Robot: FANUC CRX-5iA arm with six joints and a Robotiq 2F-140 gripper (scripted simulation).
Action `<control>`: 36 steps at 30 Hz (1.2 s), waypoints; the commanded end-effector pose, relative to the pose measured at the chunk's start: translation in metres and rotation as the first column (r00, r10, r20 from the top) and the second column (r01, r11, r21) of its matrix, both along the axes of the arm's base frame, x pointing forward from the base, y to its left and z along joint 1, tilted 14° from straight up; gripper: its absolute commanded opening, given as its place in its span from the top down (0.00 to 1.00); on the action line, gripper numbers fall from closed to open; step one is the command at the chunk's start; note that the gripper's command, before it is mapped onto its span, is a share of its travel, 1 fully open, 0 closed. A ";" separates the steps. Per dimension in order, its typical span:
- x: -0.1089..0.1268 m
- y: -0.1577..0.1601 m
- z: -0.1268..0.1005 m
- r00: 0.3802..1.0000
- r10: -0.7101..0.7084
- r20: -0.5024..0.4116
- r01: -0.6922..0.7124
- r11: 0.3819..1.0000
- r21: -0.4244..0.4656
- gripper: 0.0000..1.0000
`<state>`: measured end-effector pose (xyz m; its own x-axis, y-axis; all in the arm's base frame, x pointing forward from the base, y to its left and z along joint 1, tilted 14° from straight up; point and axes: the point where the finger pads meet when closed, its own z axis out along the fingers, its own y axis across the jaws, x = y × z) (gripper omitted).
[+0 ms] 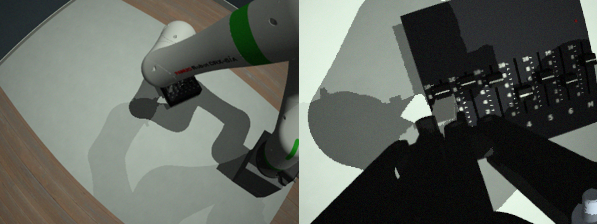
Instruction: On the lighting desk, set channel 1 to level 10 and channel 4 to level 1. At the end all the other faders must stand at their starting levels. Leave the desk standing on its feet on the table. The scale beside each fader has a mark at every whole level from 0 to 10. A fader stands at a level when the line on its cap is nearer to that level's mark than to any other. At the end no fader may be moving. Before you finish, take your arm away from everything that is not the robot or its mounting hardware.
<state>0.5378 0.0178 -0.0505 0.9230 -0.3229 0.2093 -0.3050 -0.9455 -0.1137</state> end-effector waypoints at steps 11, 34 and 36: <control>0.004 -0.001 0.001 1.000 0.000 0.000 0.000 1.000 0.000 1.00; 0.005 -0.002 0.001 1.000 0.000 0.000 0.000 1.000 0.000 1.00; 0.005 -0.002 0.001 1.000 0.000 0.000 0.000 1.000 0.000 1.00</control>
<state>0.5428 0.0161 -0.0494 0.9230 -0.3228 0.2092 -0.3049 -0.9456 -0.1138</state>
